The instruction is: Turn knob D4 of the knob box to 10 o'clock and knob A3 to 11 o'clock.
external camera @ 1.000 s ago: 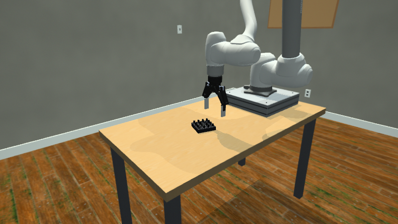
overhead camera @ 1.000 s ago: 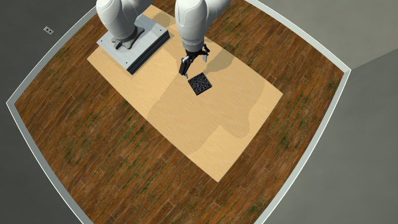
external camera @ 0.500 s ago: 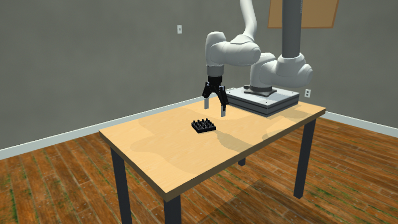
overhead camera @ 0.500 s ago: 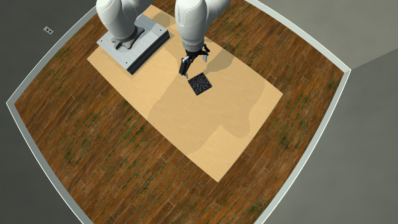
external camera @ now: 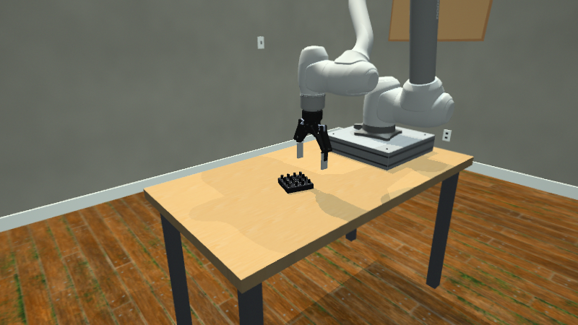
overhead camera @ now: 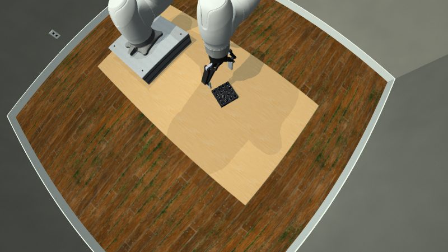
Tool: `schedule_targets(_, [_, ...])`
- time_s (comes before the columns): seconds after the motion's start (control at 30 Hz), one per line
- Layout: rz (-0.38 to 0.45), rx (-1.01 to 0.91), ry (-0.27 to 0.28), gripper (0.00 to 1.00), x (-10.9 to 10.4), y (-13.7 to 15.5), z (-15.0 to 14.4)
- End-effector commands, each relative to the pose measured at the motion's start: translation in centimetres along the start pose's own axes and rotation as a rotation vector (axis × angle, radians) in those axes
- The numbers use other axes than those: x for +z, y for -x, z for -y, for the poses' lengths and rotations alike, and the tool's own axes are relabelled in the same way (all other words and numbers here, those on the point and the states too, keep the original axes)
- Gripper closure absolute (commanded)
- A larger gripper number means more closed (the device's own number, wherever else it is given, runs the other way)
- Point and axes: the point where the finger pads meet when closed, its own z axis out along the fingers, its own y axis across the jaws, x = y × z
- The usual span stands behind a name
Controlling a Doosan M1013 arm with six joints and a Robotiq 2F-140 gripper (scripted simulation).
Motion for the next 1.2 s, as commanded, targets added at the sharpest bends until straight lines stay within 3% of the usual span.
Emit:
schedule_targets(0.0, [0.0,0.0,0.0,0.0,0.0,0.0,0.0])
schedule_targets(0.6, [0.0,0.0,0.0,0.0,0.0,0.2,0.1])
schedule_targets(1.17, [0.0,0.0,0.0,0.0,0.0,2.6,0.6])
